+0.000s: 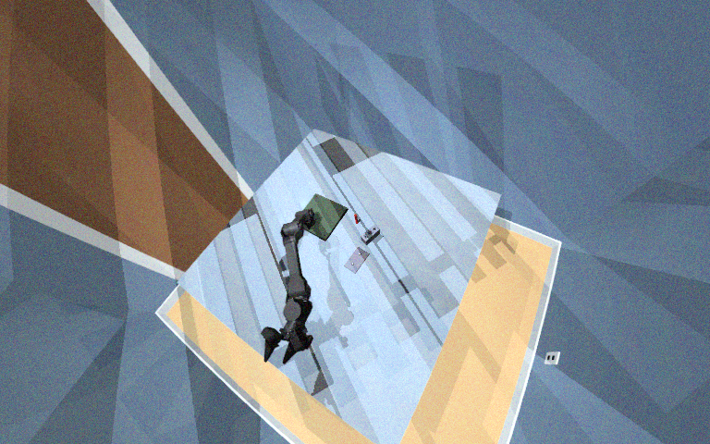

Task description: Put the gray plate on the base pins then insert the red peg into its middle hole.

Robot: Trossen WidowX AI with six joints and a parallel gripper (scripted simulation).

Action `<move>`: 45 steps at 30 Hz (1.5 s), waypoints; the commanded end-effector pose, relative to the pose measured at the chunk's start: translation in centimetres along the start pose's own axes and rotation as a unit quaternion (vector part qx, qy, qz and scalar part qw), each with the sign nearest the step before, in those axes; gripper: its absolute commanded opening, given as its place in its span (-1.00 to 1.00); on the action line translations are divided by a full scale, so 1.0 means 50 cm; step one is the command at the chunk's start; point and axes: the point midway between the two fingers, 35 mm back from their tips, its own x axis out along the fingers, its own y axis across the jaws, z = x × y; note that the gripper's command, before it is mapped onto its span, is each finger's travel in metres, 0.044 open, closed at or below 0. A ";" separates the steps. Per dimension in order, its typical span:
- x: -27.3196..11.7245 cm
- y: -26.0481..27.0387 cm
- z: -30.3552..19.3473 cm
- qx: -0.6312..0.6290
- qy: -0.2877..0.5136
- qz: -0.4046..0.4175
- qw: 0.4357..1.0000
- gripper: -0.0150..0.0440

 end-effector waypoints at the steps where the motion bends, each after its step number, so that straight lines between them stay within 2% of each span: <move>1: 0.000 0.000 0.000 0.000 0.000 0.000 1.000 0.95; 4: -0.031 0.030 0.032 -0.014 -0.018 0.030 0.999 1.00; 10: -0.176 0.145 0.139 -0.075 -0.088 0.146 0.982 1.00; 17: -0.386 0.262 0.211 -0.153 -0.162 0.277 0.935 1.00; 23: -0.586 0.335 0.221 -0.226 -0.215 0.379 0.871 1.00; 30: -0.824 0.382 0.172 -0.318 -0.260 0.483 0.773 1.00; 37: -1.046 0.379 0.057 -0.419 -0.280 0.567 0.652 1.00; 41: -1.150 0.353 -0.030 -0.478 -0.278 0.601 0.577 1.00; 45: -1.210 0.321 -0.100 -0.526 -0.269 0.621 0.515 1.00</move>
